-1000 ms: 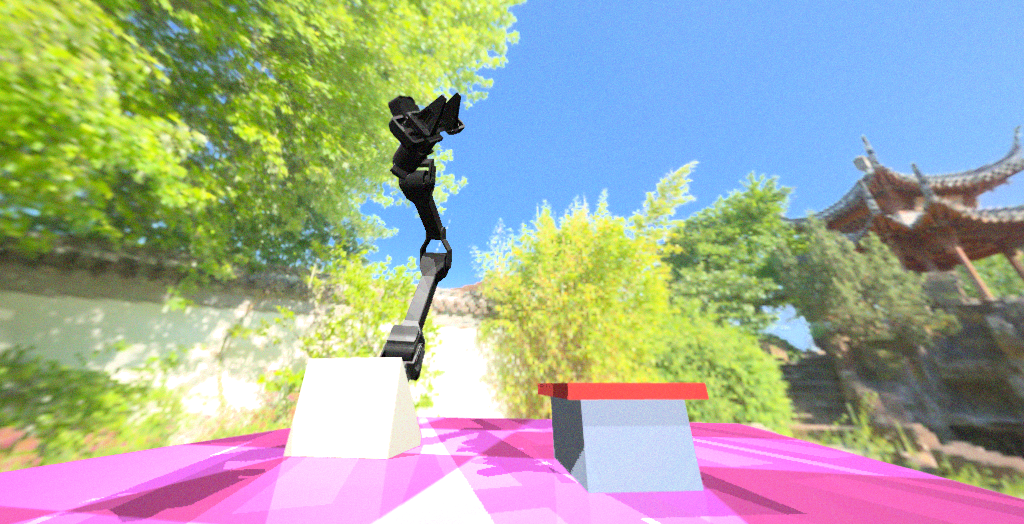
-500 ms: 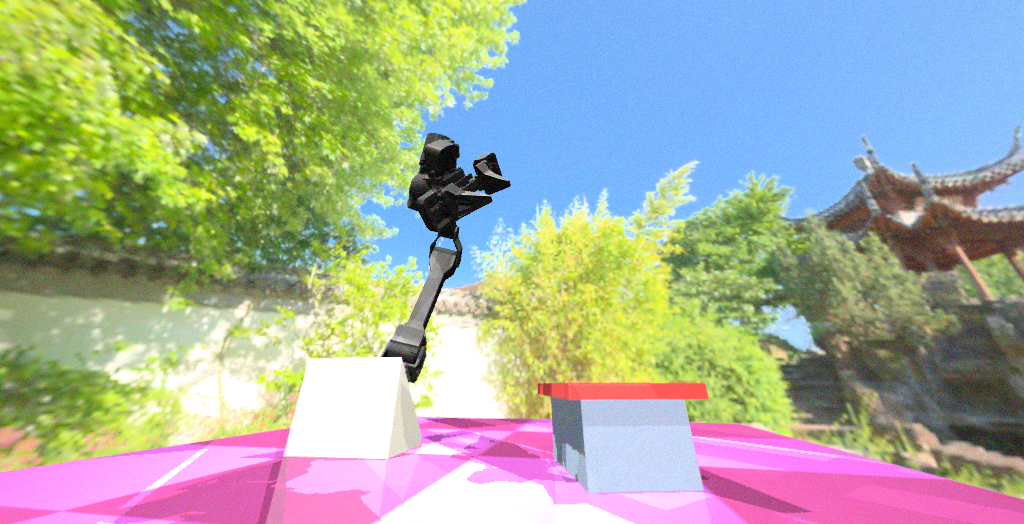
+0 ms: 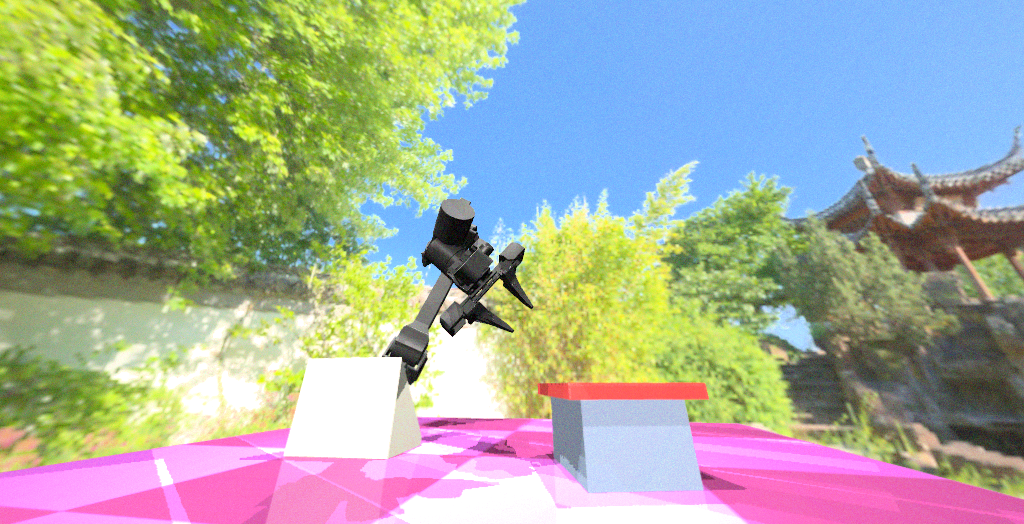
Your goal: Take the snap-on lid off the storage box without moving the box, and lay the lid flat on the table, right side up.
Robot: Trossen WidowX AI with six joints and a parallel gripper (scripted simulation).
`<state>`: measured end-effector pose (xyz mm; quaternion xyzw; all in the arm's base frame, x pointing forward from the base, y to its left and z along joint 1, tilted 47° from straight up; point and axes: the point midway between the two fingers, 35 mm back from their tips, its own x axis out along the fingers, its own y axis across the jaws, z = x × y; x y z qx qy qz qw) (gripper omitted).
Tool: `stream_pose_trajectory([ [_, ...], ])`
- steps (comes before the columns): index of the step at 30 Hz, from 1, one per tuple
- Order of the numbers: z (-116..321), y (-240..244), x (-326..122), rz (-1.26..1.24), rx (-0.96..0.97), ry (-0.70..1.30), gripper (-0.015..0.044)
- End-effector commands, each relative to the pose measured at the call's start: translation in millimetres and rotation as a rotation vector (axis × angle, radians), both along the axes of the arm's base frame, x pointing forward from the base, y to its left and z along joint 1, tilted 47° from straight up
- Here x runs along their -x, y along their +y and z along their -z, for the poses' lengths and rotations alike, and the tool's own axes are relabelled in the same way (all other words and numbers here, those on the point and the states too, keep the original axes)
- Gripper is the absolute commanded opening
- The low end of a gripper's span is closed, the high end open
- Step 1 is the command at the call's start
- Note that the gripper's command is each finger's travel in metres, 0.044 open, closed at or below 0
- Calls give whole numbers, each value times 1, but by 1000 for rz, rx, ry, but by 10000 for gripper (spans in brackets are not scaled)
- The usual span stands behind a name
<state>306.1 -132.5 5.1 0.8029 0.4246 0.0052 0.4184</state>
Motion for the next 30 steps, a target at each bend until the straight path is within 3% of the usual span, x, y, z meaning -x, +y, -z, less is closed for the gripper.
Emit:
stream_pose_trajectory([
  [1,2,16,5,-22,-58,6,235],
  [8,3,17,5,-22,-58,6,235],
  [14,35,50,11,-22,-59,5,235],
  [30,46,60,1,-25,-50,14,235],
])
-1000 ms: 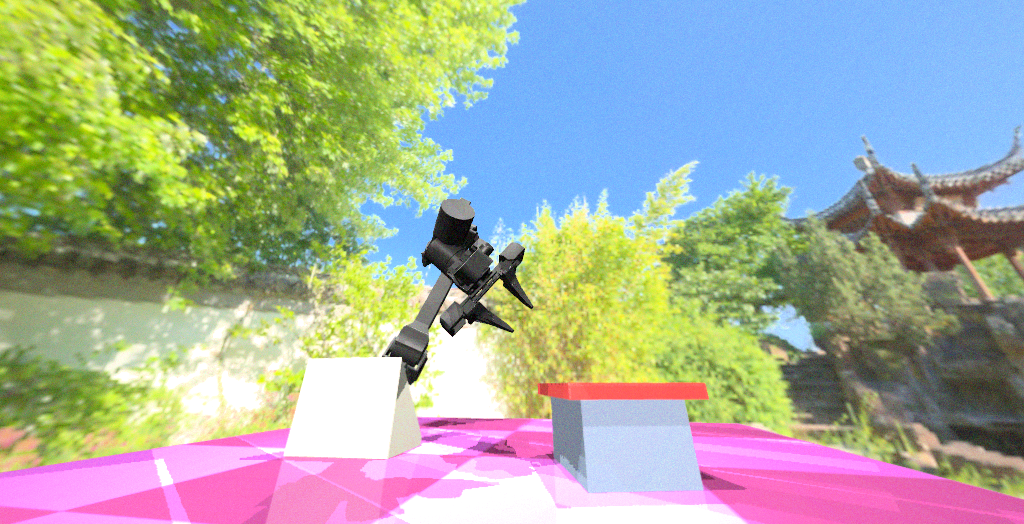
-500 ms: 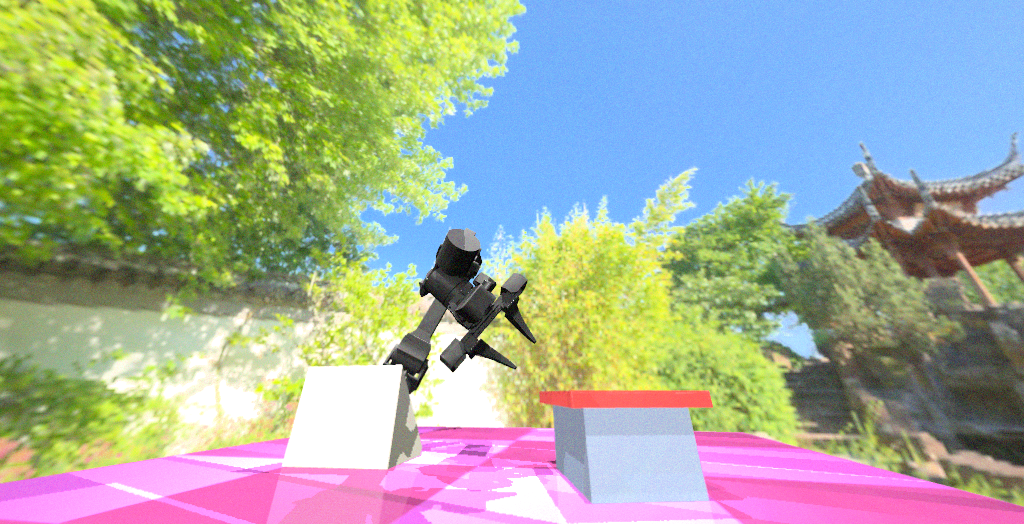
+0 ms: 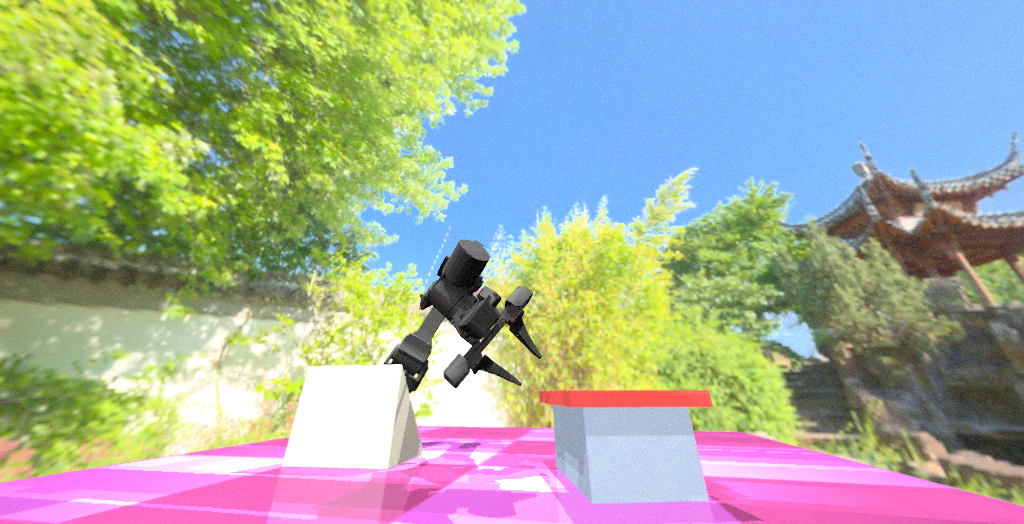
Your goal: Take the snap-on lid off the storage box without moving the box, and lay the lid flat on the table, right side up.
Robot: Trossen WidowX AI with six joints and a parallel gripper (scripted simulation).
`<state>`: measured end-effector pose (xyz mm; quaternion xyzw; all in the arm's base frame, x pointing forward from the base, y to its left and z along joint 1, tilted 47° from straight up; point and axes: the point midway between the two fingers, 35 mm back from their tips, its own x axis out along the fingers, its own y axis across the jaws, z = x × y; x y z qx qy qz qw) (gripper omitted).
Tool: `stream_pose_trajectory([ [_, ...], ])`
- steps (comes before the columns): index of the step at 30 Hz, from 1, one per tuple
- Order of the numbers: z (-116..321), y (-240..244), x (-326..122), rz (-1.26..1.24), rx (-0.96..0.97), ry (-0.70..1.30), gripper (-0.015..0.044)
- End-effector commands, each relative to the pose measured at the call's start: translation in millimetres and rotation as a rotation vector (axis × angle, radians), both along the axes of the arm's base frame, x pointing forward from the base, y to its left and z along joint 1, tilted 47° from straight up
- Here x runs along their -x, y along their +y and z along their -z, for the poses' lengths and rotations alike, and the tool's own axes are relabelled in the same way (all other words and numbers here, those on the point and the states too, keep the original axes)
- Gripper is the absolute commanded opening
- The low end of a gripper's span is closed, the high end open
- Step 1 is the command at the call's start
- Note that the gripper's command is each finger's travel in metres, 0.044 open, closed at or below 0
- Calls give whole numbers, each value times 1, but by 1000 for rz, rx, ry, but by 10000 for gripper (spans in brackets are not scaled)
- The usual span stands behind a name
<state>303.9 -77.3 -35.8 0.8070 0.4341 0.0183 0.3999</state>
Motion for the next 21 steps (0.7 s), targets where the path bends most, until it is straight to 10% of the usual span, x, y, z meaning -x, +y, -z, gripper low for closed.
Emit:
stream_pose_trajectory([
  [1,6,6,-2,-3,-5,12,235],
  [21,16,28,-22,-1,-2,13,235],
])
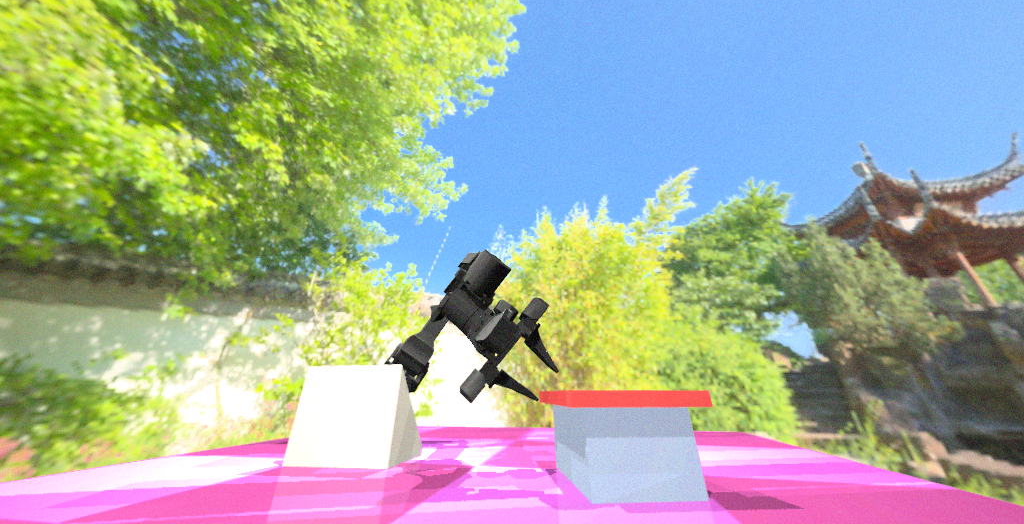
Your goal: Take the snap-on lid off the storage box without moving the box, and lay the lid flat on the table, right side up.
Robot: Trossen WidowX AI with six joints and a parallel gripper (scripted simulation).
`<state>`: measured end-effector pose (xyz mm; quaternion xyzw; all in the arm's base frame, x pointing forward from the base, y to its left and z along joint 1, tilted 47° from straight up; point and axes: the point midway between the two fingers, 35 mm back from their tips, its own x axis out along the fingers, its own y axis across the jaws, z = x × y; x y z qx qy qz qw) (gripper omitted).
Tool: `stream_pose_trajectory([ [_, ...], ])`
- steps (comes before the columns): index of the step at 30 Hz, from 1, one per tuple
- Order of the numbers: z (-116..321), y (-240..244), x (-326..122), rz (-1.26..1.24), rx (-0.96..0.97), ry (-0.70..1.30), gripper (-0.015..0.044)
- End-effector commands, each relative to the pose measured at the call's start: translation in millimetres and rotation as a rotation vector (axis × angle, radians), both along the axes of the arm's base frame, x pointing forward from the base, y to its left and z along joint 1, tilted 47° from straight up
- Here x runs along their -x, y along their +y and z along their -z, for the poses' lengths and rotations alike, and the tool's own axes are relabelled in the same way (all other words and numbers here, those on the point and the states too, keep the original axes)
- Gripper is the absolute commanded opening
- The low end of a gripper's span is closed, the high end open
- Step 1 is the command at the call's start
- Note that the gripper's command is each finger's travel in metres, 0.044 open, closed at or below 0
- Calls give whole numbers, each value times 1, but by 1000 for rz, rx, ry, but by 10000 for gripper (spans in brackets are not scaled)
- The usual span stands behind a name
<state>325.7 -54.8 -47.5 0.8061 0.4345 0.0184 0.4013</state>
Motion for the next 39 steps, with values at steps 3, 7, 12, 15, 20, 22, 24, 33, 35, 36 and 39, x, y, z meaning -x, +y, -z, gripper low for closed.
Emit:
stream_pose_trajectory([
  [3,5,9,-3,1,-8,12,235],
  [7,5,14,-7,2,-12,9,235],
  [12,5,21,-11,2,-19,4,235],
  [15,4,25,-13,2,-23,2,235],
  [20,4,25,-13,2,-23,1,208],
  [22,4,25,-13,2,-23,1,195],
  [24,4,25,-13,2,-23,1,182],
  [33,4,25,-13,2,-23,1,122],
  [35,4,25,-13,2,-23,1,108],
  [36,4,25,-13,2,-23,1,102],
  [39,4,25,-13,2,-23,1,23],
])
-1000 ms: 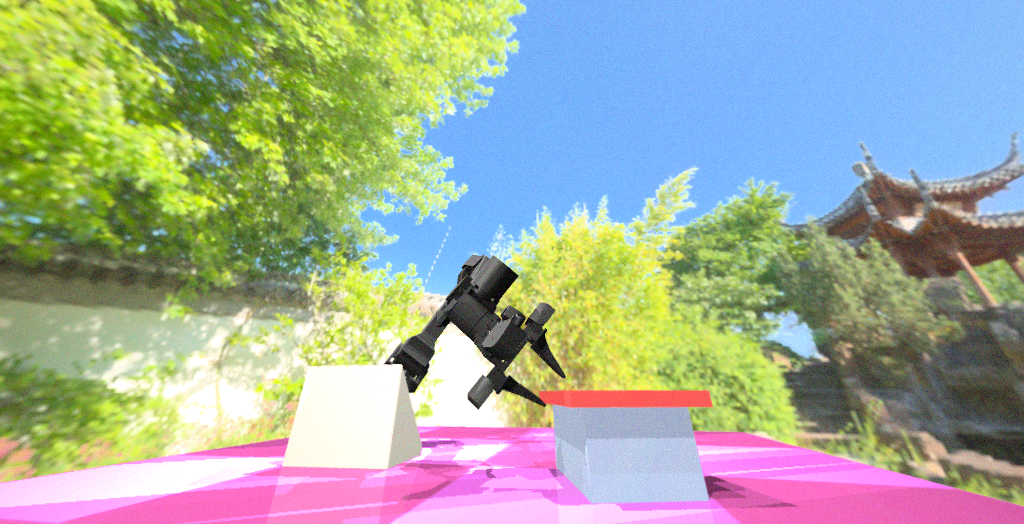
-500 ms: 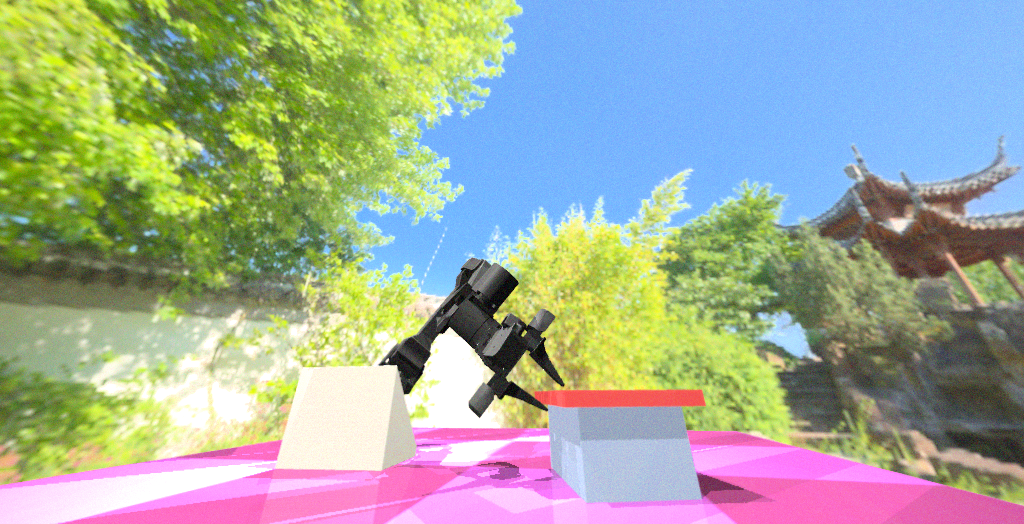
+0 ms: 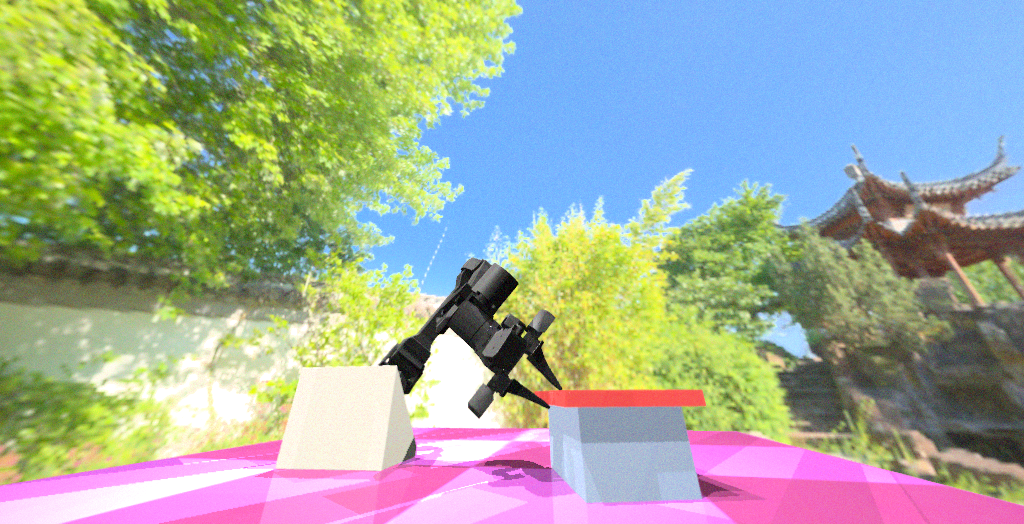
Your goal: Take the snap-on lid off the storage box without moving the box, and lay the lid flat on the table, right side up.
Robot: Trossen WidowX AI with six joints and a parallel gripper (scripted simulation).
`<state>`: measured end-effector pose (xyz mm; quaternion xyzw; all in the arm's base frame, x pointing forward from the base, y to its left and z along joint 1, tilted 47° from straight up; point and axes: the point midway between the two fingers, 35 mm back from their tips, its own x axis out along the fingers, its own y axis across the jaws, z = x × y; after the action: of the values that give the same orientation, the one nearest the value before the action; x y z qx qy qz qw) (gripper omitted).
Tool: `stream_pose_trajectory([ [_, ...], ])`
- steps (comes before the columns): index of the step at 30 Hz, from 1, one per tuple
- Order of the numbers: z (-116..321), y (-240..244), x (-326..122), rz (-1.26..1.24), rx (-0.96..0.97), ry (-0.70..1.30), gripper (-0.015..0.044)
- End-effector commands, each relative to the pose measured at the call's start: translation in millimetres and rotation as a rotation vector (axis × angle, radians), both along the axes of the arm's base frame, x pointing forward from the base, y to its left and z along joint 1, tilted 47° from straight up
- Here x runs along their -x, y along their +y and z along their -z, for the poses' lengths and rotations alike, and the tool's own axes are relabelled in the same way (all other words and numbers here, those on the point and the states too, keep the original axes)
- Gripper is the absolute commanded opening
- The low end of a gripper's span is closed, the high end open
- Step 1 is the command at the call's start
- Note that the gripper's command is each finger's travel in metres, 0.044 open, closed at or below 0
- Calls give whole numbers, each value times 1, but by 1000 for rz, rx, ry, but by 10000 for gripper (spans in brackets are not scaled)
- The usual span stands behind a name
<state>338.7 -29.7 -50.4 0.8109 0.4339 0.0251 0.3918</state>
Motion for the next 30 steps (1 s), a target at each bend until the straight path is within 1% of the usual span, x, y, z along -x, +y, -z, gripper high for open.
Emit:
stream_pose_trajectory([
  [1,1,0,0,3,2,4,0],
  [30,-4,-4,-1,0,0,0,0],
])
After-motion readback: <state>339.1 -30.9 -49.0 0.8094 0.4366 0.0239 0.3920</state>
